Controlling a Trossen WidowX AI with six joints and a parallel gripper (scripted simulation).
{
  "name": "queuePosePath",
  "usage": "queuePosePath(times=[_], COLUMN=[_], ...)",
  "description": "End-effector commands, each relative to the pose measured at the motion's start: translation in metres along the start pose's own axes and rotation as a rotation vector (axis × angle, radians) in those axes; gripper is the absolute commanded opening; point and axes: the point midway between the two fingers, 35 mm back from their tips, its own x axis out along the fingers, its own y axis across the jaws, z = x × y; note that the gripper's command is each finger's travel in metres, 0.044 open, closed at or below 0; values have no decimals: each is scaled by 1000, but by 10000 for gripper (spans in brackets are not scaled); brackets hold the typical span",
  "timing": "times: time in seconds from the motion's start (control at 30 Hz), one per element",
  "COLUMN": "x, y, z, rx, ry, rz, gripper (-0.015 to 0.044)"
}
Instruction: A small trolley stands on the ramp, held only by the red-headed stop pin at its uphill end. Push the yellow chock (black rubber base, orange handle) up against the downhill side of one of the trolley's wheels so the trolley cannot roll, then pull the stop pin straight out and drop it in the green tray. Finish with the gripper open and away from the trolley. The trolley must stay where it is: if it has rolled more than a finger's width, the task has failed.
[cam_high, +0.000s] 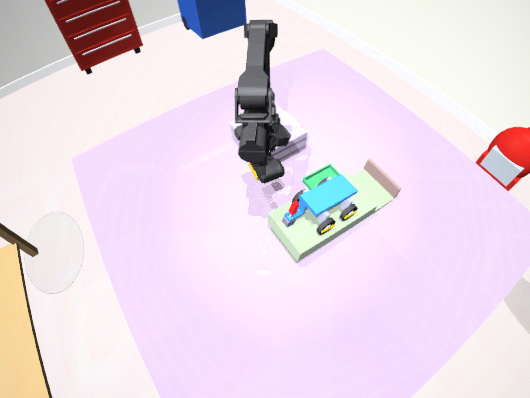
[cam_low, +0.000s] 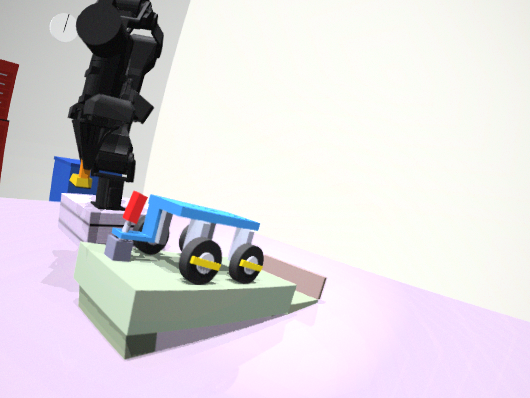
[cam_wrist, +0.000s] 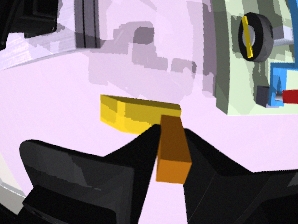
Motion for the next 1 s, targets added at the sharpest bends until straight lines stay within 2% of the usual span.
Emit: queuePosePath(times=[0.0,0.3,0.97], x=[0,0,1], y=[0,0,-12], z=[0,2,66], rx=[-128,-135,-159], ry=[1,1,-5], rz=[2,2,0], gripper=[0,0,0])
